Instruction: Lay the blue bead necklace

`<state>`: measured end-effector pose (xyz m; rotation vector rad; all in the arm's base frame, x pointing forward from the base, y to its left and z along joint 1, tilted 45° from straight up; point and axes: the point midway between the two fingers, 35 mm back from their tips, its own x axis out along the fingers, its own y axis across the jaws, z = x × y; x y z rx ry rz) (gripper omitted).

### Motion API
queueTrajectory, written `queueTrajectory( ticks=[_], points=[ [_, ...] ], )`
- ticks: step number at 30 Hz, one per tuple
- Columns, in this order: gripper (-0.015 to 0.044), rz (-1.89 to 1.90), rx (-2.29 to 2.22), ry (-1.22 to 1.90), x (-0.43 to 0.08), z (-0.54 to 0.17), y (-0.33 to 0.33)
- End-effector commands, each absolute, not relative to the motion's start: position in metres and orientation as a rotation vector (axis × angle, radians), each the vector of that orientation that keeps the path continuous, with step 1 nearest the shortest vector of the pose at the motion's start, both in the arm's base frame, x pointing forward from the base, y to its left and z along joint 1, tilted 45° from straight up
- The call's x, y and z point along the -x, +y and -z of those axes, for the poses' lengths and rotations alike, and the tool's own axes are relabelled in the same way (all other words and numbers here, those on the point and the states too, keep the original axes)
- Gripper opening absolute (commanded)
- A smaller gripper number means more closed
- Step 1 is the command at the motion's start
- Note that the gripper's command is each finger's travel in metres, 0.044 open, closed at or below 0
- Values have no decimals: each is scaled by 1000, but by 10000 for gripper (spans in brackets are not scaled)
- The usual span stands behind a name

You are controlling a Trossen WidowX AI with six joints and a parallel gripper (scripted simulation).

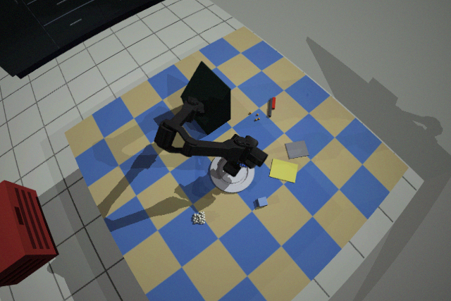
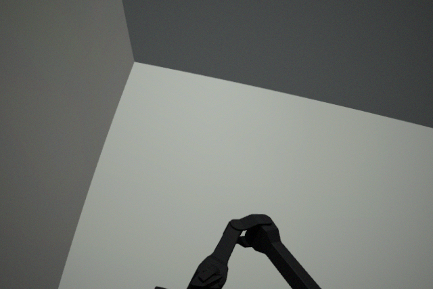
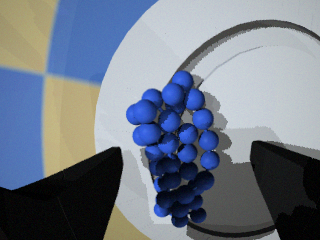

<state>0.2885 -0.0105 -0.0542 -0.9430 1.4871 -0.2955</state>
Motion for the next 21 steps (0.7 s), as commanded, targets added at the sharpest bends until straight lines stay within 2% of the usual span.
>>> queueTrajectory(
  ticks=[1,4,15,21],
  points=[
    [310,292,954,1489,-288,58,-14],
    [310,292,955,1490,-288,60,-16],
    [21,296,945,1490,-288,58,-15],
    [0,296,945,1490,-288,58,-15]
  ],
)
